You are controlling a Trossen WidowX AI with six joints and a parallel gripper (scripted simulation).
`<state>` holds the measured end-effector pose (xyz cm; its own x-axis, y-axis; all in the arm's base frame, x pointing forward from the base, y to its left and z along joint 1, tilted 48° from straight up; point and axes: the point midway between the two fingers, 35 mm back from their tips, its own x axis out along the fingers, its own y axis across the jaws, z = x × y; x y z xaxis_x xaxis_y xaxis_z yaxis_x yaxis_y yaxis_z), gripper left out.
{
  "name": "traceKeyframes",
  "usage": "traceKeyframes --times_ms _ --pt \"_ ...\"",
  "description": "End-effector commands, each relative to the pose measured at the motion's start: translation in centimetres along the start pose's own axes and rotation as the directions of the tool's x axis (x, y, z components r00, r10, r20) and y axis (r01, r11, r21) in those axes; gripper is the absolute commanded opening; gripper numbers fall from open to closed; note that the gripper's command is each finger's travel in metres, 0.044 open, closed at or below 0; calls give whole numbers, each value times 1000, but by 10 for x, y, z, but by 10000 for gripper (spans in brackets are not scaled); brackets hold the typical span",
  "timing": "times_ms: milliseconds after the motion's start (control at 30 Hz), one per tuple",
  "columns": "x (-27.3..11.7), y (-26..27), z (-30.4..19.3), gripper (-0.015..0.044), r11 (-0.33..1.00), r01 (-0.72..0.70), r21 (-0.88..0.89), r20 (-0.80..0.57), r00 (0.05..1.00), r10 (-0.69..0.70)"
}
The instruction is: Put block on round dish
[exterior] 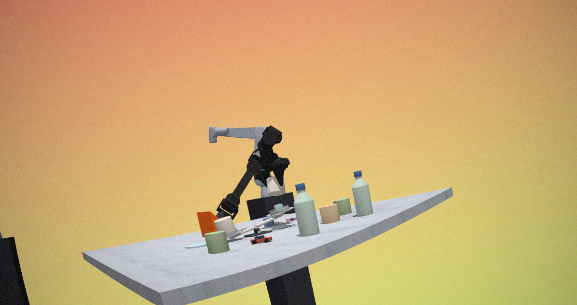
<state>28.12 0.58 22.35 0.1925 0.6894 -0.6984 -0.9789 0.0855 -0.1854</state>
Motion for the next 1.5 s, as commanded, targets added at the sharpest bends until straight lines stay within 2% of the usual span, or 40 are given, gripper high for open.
traceKeyframes --times_ms 0,367,1100,1467 --pt "0 0 0 0 1000 1 1 0 1000 -1" --pt "2 1 2 0 1000 -3 2 1 1000 3" --pt "53 59 79 0 989 -143 27 51 989 141" --pt "66 86 99 0 980 -194 35 67 979 192"
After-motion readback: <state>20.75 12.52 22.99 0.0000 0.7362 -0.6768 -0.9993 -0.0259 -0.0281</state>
